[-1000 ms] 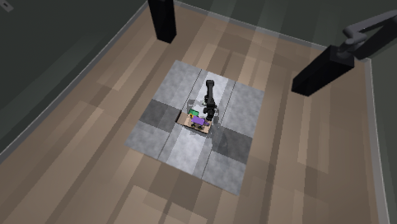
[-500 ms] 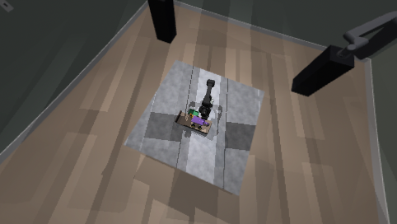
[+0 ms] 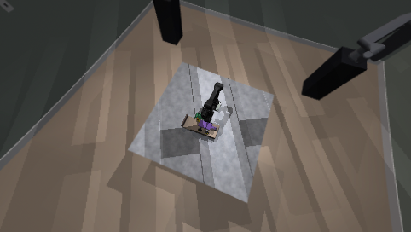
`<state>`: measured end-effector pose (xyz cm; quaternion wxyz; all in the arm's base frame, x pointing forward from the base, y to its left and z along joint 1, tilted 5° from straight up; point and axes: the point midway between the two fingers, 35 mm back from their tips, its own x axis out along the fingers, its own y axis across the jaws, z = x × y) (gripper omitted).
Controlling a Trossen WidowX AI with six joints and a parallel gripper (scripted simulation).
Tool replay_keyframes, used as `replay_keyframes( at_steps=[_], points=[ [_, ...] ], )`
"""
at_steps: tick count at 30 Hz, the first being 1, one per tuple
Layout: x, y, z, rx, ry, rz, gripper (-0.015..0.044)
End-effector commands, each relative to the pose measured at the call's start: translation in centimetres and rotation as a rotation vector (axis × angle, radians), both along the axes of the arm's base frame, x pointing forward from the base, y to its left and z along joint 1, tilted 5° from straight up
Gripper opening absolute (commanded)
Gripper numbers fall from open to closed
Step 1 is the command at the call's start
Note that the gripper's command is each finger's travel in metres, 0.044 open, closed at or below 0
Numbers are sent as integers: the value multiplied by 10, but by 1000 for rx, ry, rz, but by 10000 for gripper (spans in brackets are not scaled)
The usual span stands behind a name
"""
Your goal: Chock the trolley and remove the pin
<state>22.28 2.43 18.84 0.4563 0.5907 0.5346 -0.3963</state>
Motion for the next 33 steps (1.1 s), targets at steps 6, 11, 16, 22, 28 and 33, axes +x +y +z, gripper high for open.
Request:
replay_keyframes(
  at_steps=[6, 11, 16, 22, 28, 33],
  points=[
    [-2, -30, -5, 3, 12, 1, 0],
    [-3, -46, -7, 1, 12, 1, 0],
    [-4, -63, -11, 0, 12, 1, 0],
    [-6, -85, -15, -2, 13, 1, 0],
    [-8, -105, -19, -3, 13, 1, 0],
    [-9, -124, -22, -5, 13, 1, 0]
  ],
)
